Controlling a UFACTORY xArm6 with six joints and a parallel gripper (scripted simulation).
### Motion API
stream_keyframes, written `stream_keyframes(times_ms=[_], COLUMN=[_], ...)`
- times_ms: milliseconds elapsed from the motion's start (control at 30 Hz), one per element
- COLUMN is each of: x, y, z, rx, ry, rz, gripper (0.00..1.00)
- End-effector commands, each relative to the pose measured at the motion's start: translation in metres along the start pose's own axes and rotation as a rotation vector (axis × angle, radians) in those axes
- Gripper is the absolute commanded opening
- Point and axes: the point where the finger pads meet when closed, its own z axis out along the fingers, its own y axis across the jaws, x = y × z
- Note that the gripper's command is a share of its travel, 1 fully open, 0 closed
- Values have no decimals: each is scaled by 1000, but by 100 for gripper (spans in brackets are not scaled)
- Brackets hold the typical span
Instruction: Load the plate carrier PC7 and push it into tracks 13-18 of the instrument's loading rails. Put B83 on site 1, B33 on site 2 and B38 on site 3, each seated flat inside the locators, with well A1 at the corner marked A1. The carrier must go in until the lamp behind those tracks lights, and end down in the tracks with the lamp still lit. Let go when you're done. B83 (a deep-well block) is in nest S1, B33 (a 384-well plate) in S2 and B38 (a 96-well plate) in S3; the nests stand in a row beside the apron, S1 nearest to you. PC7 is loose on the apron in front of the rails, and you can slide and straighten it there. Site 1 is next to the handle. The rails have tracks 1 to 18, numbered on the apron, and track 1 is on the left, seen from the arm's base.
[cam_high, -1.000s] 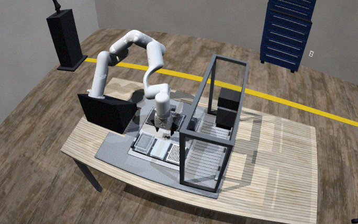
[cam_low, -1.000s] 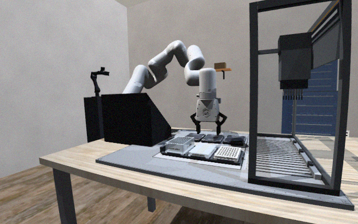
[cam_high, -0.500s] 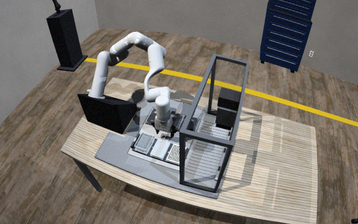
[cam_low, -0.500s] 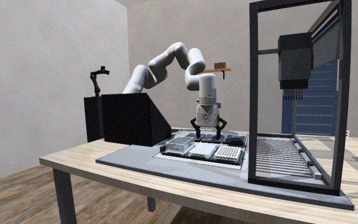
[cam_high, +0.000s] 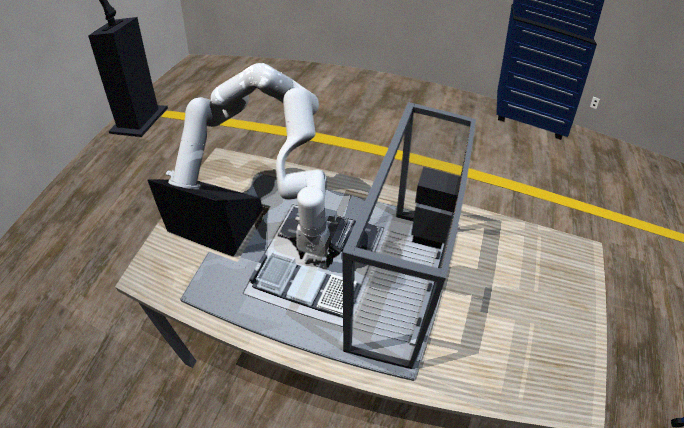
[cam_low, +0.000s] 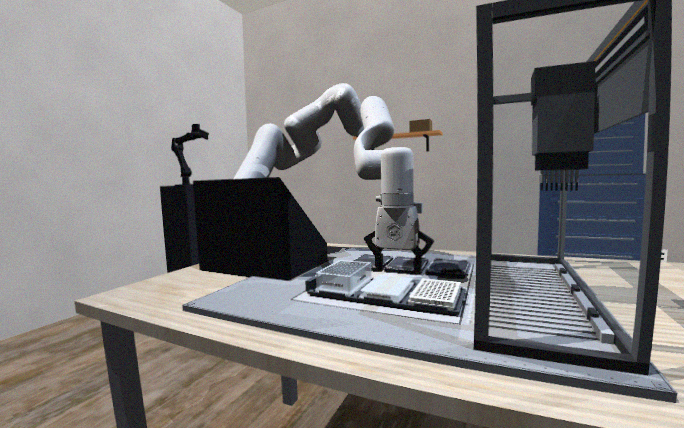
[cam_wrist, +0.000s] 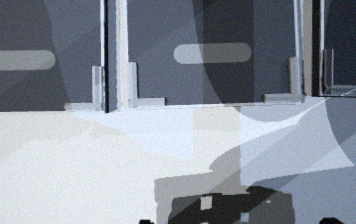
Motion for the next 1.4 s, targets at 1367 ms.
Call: stream_keyframes(times_ms=[1367], x=[0], y=[2], z=[19], rx=[-4], ry=[-1], rz=[-1], gripper=[100])
